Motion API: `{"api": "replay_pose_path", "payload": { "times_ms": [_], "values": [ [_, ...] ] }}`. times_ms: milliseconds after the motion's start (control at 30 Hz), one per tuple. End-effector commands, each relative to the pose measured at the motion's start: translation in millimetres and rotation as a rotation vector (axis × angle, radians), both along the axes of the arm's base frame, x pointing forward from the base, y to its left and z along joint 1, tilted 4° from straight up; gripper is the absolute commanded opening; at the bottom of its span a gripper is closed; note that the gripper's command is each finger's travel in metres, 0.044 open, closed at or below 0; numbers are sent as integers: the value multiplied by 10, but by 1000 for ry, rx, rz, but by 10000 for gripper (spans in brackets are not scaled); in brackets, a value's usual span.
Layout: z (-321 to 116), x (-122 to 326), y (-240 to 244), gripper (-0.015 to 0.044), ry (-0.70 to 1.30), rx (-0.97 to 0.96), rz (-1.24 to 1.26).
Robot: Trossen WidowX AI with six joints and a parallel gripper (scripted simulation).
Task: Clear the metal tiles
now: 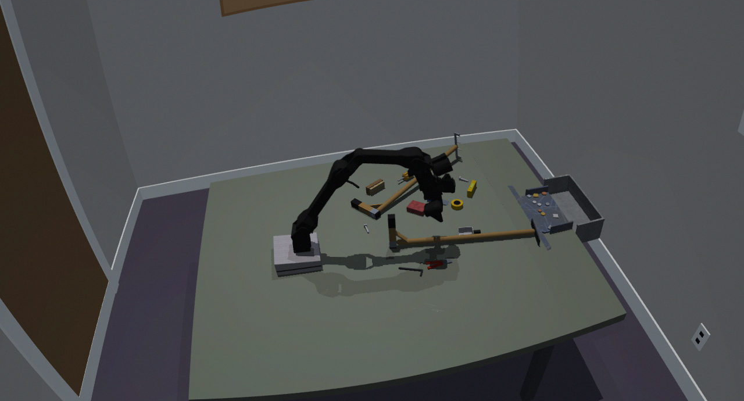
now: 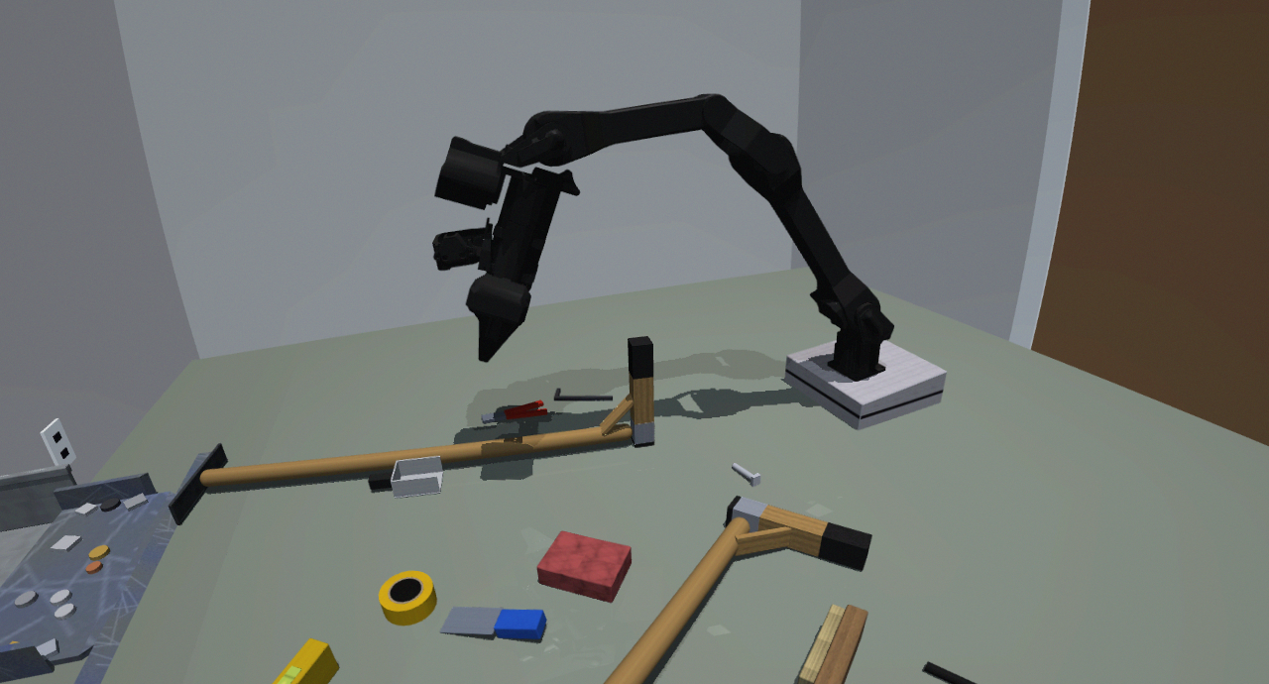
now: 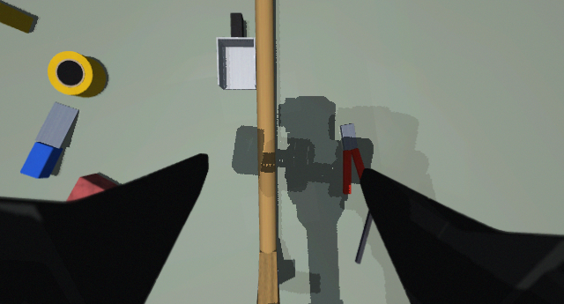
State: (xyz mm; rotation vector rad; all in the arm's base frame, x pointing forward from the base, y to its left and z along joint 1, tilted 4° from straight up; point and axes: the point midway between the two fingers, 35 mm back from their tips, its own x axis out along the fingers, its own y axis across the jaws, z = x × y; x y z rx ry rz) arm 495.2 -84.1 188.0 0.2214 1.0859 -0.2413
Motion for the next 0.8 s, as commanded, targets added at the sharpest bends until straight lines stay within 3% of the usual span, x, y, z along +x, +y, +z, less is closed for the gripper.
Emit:
{"api": "replay_pose_path", "payload": {
  "times_ms": [0, 767],
  "values": [
    [49, -83, 27, 440, -8, -8, 6],
    [304, -562, 193, 440, -72, -31, 29]
  ]
}}
